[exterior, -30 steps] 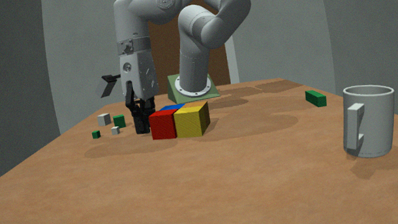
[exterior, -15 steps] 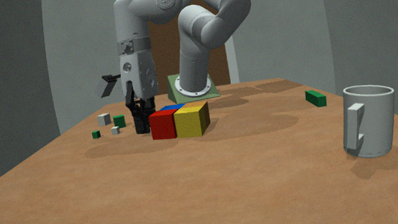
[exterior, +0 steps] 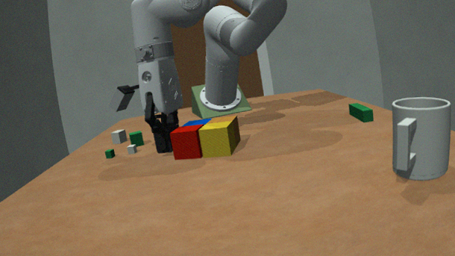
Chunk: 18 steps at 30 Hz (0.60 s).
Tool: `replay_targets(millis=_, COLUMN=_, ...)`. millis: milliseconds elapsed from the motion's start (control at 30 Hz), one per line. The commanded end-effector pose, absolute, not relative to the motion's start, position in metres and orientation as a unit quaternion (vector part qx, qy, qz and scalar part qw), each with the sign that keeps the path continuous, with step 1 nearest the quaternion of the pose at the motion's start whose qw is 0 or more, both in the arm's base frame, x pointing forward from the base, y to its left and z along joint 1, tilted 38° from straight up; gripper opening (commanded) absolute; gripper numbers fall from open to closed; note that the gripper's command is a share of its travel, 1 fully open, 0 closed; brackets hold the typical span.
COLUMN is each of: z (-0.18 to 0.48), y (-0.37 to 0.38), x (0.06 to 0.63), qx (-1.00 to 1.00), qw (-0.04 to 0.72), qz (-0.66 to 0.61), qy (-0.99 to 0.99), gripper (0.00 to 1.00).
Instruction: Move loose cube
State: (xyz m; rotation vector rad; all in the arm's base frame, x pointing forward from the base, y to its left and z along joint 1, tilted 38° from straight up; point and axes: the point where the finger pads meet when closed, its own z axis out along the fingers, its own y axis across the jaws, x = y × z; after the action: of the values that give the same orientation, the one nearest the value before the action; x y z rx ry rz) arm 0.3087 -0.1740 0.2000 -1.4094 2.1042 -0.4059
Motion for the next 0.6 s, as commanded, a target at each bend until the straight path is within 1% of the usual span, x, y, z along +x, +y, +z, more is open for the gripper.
replay_targets(millis=0, z=0.2018, y=-0.1725, x=0.3096, qx=-0.526, qw=0.285, qz=-0.153, qy=0.786, gripper=0.47)
replay_targets(millis=567, z=0.2023, y=-0.1708, x=0.3101, qx=-0.526, qw=0.285, qz=-0.153, qy=0.786, gripper=0.47)
